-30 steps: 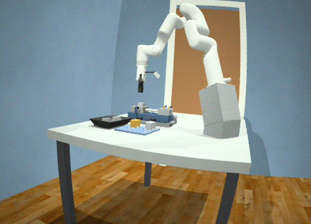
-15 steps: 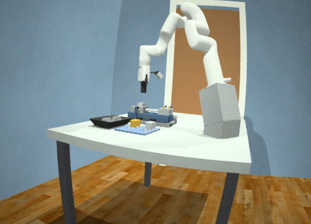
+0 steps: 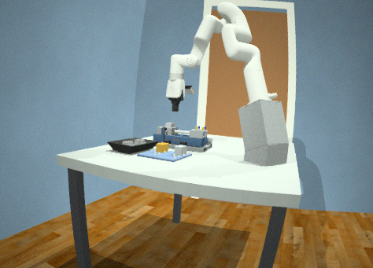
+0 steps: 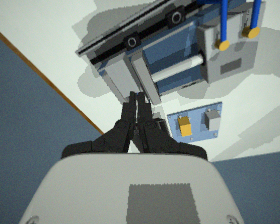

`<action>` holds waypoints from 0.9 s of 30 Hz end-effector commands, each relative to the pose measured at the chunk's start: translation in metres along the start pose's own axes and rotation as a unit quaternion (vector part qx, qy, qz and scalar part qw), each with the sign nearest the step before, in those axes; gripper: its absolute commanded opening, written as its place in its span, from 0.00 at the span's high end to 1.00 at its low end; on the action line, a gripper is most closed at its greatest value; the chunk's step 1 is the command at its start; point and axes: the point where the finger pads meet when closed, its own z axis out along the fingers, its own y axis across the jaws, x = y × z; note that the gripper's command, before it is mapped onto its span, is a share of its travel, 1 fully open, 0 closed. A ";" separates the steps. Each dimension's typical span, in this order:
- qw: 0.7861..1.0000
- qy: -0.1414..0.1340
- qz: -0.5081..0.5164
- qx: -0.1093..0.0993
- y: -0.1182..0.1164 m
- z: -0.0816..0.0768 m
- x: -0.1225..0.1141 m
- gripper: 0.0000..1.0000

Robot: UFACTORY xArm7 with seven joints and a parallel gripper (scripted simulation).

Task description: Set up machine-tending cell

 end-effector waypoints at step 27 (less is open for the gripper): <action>0.972 -0.020 -0.235 0.001 0.011 0.001 0.010 1.00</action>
